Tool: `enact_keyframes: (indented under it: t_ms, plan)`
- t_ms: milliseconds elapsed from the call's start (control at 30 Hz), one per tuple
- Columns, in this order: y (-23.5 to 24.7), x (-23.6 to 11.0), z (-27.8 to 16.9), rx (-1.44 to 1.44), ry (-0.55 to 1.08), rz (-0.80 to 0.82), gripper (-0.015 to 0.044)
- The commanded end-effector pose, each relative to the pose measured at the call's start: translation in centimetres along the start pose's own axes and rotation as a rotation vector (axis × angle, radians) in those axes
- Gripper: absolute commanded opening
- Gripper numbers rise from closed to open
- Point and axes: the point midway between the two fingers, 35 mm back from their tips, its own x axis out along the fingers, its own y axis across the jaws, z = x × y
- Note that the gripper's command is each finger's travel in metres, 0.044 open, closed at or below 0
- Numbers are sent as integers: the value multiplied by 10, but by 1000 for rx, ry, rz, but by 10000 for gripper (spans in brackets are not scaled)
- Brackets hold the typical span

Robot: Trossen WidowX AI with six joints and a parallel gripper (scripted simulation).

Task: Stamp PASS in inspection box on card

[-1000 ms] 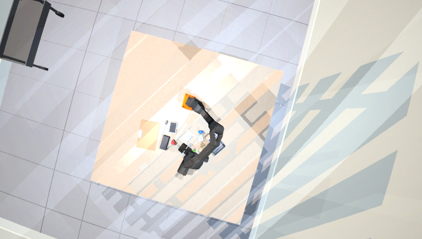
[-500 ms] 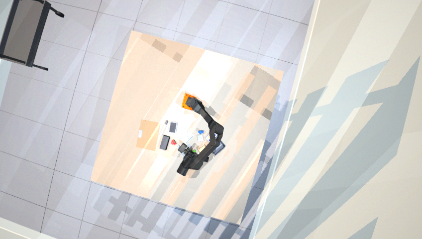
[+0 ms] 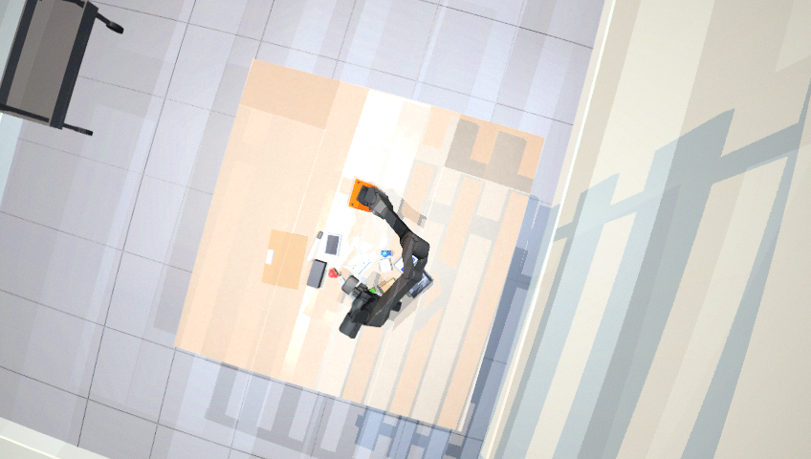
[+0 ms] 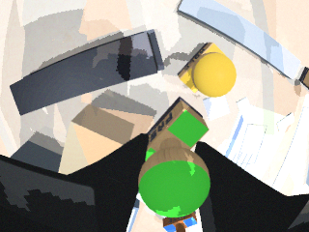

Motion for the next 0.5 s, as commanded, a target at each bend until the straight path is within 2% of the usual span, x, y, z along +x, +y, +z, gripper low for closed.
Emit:
enact_keyframes:
  t_ms: [0, 467]
  plan:
    - [-20, -3, 5, 5, -6, -12, 0]
    - [-135, -10, 7, 14, -21, -42, 0]
